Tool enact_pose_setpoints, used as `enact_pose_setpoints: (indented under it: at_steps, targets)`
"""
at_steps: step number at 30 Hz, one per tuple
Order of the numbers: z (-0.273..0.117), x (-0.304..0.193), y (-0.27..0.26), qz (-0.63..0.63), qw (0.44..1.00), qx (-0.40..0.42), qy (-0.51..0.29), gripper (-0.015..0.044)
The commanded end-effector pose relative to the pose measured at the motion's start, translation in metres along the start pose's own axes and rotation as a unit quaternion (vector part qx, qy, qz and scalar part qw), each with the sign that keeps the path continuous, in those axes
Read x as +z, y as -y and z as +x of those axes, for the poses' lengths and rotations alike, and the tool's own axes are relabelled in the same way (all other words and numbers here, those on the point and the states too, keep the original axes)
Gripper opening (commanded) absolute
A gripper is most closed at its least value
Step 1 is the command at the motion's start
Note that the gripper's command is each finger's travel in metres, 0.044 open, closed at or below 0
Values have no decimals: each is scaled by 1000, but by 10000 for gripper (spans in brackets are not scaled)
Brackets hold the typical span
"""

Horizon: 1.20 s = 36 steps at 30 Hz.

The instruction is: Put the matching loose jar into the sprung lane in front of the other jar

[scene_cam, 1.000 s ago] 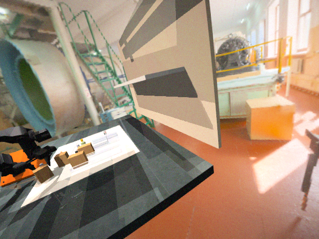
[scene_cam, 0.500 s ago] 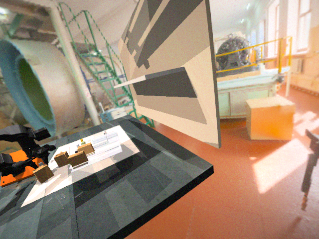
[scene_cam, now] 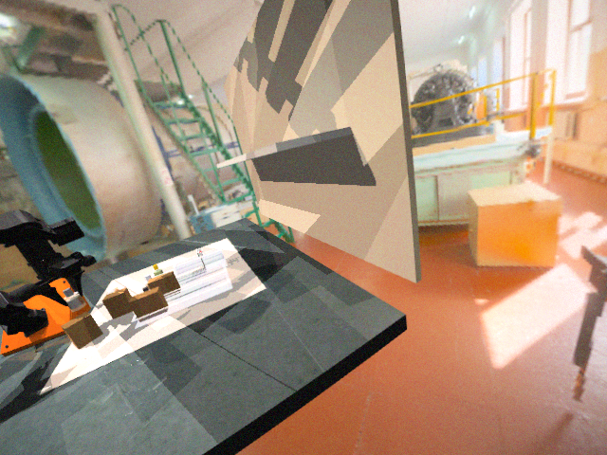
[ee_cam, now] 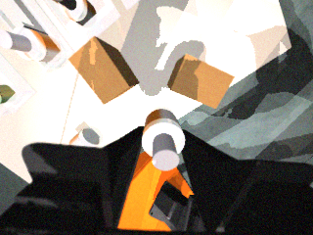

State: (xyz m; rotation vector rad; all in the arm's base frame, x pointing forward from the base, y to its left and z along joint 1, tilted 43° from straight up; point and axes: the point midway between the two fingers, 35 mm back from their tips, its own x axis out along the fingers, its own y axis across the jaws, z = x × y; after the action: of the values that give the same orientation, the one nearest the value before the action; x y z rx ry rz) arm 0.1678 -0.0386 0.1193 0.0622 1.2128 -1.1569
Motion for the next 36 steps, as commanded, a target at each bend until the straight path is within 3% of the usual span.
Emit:
enact_pose_setpoints:
  at_steps: [1,16,36]
  targets:
    - [-21,0,1,-6,1000,1,0,0]
    - [-24,11,-35,-89,996,-2,-2,0]
    - [7,33,-117,-254,967,-11,-7,0]
